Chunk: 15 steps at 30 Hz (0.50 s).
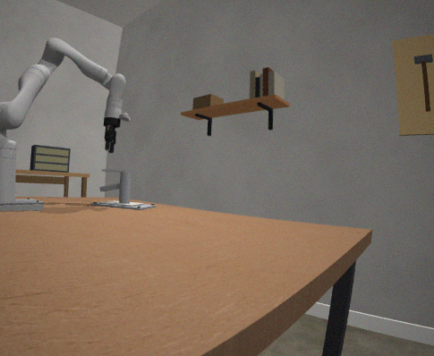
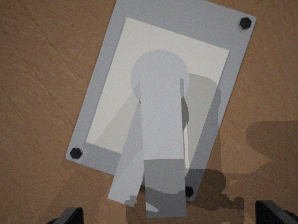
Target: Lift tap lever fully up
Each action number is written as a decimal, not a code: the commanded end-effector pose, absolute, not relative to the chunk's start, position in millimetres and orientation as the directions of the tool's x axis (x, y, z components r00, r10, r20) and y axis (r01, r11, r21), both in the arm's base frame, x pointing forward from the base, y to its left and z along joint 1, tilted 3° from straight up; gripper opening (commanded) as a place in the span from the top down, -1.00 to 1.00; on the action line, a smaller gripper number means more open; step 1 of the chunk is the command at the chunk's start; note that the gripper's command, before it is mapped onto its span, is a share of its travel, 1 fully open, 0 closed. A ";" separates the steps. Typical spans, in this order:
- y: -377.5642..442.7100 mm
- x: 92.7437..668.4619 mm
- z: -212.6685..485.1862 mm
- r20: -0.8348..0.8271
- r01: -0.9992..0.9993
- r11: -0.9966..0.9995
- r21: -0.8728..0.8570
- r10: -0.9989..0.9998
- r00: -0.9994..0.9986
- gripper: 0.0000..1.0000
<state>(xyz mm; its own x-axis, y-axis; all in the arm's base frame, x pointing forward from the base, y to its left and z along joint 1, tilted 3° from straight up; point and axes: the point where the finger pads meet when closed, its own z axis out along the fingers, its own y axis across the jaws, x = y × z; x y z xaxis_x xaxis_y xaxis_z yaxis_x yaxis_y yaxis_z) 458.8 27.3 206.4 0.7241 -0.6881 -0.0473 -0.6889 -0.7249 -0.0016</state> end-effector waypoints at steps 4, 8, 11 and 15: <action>30.5 458.0 208.3 -0.048 -0.697 -0.717 -0.012 -0.696 0.717 0.80; 30.5 458.1 208.2 -0.048 -0.697 -0.717 -0.012 -0.695 0.717 0.80; 30.5 458.1 208.2 -0.048 -0.697 -0.717 -0.012 -0.695 0.717 0.80; 30.5 458.1 208.2 -0.048 -0.697 -0.717 -0.012 -0.695 0.717 0.80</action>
<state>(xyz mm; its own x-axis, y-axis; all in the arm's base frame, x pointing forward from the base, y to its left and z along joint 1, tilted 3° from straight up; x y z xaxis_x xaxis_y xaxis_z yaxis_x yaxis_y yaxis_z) 457.4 28.8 206.6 0.7242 -0.6879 -0.0493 -0.6888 -0.7249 -0.0030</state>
